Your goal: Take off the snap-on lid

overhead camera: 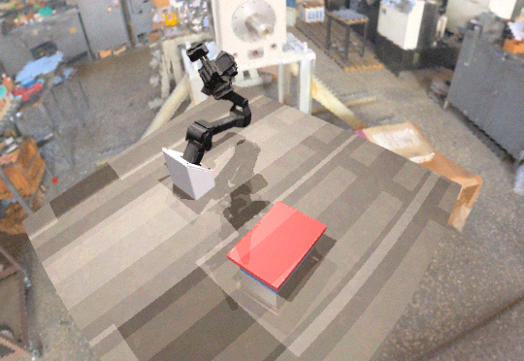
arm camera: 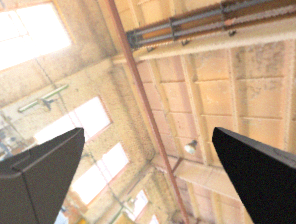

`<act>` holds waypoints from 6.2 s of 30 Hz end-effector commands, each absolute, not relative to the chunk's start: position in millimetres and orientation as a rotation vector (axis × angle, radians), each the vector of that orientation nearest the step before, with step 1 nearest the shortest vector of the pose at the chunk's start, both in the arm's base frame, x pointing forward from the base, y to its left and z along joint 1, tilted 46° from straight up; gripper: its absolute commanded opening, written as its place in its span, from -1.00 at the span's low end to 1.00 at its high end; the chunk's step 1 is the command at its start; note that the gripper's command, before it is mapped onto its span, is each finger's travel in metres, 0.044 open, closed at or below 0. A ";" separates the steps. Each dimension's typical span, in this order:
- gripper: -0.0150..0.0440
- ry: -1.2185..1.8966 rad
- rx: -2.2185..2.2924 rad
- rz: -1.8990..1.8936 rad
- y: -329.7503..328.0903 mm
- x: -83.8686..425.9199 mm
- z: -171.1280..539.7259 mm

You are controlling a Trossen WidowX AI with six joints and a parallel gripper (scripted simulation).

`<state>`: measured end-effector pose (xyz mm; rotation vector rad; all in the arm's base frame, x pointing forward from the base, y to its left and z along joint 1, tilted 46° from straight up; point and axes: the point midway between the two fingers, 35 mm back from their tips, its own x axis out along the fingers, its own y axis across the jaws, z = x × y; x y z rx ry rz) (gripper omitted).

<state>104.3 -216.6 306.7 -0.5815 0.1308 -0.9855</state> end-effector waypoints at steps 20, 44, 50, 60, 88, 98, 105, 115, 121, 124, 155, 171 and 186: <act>0.31 0.324 1.081 -0.313 -199.2 252.6 132.7; 0.31 0.861 2.219 -0.253 -102.7 291.5 21.0; 0.31 0.856 2.209 -0.254 -103.4 291.0 21.2; 0.31 0.862 2.220 -0.253 -66.9 291.5 -14.9; 0.31 0.868 2.213 -0.261 -49.0 315.8 -31.8; 0.31 0.866 2.214 -0.259 -40.1 328.2 -38.2; 0.31 0.864 2.218 -0.255 -33.3 336.0 -42.2; 0.22 0.861 2.224 -0.247 -25.7 343.7 -46.0; -0.05 0.861 2.224 -0.247 -25.7 343.7 -46.0; -0.12 0.861 2.224 -0.247 -25.7 343.7 -46.0; -0.49 0.861 2.221 -0.242 -29.1 343.7 -41.7; -0.49 0.861 2.221 -0.242 -31.4 342.9 -39.4; -0.49 0.861 2.220 -0.242 -33.5 342.7 -37.2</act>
